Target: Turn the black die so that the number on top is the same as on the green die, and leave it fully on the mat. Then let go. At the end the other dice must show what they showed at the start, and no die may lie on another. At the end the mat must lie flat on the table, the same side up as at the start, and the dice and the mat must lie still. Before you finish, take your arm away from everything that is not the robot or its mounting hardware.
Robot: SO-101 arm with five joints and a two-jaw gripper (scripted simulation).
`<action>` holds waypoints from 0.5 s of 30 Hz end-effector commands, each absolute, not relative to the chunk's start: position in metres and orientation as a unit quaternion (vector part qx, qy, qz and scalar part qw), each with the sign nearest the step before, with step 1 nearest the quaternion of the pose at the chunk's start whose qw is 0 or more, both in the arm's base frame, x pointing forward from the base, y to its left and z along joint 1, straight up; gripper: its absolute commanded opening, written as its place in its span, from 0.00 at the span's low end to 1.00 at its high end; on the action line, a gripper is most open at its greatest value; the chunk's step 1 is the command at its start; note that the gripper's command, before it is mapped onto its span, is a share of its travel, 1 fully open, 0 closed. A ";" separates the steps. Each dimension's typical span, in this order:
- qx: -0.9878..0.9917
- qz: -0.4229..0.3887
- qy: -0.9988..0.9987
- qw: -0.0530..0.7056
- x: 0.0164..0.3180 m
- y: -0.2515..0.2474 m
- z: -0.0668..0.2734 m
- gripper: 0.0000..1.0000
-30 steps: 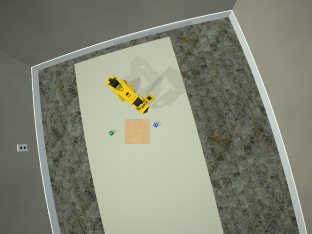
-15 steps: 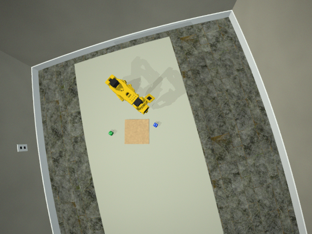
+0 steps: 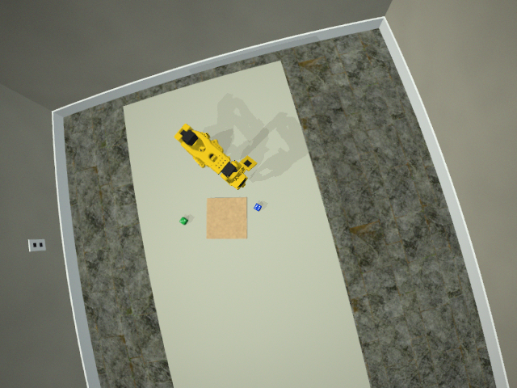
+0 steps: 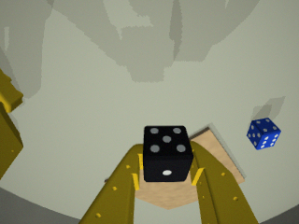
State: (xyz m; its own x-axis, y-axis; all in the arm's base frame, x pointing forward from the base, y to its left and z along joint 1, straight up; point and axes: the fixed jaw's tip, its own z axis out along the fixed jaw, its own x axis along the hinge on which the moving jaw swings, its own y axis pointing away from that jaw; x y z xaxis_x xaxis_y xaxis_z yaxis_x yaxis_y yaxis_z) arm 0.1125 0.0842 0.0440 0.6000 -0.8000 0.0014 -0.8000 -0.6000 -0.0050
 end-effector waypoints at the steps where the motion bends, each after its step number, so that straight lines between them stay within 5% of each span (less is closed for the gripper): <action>1: -0.894 -0.011 0.447 0.022 0.117 0.088 0.048 0.00; 15: -0.894 -0.011 0.447 0.022 0.117 0.088 0.043 0.00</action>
